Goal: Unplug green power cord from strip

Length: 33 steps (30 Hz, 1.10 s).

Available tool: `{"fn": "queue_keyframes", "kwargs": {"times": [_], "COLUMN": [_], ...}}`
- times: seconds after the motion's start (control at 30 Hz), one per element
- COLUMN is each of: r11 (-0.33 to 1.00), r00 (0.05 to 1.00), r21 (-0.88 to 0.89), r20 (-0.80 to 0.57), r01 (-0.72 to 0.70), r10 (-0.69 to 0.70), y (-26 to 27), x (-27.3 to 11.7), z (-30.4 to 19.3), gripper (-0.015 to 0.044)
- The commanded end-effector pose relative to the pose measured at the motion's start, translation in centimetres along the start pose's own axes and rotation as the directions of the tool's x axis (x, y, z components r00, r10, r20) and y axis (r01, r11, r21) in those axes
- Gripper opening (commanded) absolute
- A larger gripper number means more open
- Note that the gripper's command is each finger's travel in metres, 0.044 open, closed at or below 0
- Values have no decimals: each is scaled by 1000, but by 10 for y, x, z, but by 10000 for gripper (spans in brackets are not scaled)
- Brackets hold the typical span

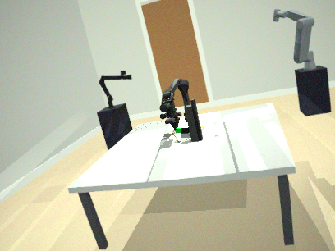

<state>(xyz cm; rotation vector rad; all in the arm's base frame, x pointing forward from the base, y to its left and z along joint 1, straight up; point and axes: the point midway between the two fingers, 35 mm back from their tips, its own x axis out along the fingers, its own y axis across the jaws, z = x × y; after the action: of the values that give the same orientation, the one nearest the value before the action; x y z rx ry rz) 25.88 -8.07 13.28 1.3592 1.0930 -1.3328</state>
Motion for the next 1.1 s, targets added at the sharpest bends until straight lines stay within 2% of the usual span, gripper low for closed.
{"fn": "queue_keyframes", "kwargs": {"times": [0.0, 0.23, 0.43, 1.07], "r11": [1000, 1000, 1000, 1000], "r00": [1000, 1000, 1000, 1000], "r21": [4, 4, 4, 4], "r20": [3, 5, 9, 9], "r01": [-2, -2, -2, -2], "r10": [2, 2, 2, 2], "y": [0, 1, 0, 0], "x": [1, -3, -12, -12], "z": [-1, 17, 60, 60], "gripper": [262, 440, 440, 440]}}
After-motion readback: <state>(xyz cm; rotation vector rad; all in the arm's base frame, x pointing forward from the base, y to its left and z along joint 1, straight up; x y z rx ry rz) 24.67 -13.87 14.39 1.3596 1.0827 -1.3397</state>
